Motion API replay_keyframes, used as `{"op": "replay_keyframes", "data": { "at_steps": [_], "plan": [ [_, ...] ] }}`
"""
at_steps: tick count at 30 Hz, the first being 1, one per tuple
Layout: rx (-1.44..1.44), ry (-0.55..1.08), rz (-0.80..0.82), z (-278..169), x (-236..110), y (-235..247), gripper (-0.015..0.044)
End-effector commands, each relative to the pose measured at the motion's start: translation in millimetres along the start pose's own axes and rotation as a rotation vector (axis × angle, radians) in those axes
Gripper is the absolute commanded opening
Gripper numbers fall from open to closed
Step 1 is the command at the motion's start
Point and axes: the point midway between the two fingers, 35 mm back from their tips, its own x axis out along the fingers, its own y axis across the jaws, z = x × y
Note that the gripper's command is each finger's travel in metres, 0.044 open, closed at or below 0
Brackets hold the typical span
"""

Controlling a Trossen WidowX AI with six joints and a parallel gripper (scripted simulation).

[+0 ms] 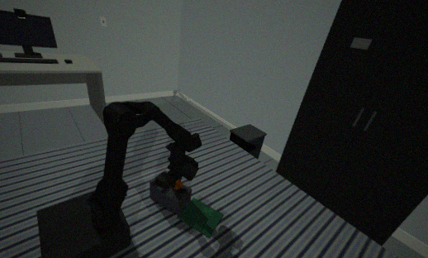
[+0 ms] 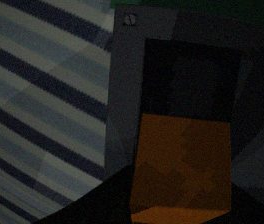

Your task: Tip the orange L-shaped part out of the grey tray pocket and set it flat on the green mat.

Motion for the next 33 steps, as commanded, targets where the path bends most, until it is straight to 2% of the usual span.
{"op": "replay_keyframes", "data": {
  "at_steps": [1,4,7,8,33],
  "plan": [
    [0.0,0.0,0.001,0.1,-0.5,0.2,0.0102],
    [0.0,0.0,0.001,0.1,-0.5,0.2,0.0082],
    [0.0,0.0,0.001,0.1,-0.5,0.2,0.0003],
    [0.0,0.0,0.001,0.1,-0.5,0.2,0.0],
    [-0.005,-0.001,-0.007,0.1,-29.6,-0.2,0.0]
  ]
}}
